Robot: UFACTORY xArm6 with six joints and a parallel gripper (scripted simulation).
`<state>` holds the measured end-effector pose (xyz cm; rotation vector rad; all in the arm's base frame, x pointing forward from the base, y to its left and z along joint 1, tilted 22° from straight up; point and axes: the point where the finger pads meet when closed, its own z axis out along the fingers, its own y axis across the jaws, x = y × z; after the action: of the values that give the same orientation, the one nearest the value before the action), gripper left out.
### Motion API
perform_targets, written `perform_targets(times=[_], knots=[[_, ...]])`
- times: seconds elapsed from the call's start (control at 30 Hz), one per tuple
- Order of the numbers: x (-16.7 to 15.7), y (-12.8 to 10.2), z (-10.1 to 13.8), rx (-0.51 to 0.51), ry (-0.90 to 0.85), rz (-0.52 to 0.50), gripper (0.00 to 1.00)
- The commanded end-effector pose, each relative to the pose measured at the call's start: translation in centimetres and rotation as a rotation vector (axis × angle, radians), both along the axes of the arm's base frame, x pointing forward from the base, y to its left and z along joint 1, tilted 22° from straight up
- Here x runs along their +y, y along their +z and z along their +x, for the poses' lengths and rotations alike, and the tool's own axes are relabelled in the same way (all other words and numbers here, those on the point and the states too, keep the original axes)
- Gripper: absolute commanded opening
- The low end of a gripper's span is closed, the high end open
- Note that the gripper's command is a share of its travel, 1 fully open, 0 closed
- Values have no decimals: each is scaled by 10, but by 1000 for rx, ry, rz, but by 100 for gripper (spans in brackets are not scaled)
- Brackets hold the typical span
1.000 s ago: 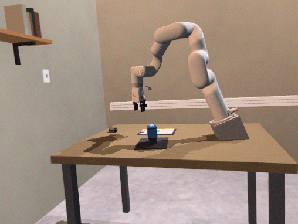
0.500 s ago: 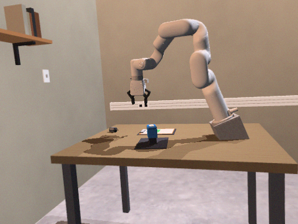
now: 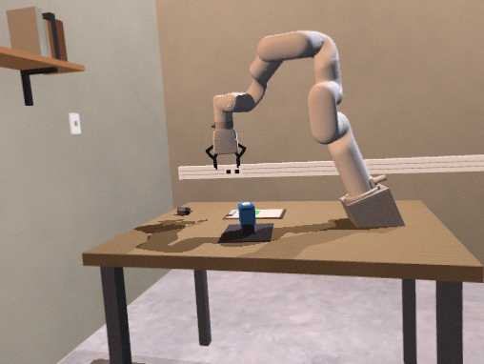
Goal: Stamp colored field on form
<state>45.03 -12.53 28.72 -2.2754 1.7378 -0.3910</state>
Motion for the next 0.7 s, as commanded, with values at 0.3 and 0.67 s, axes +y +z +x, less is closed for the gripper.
perform_targets(times=[0.3, 0.67], knots=[[89, -25, -34, -5, 22, 6, 97], [201, -58, -78, -5, 22, 6, 97]])
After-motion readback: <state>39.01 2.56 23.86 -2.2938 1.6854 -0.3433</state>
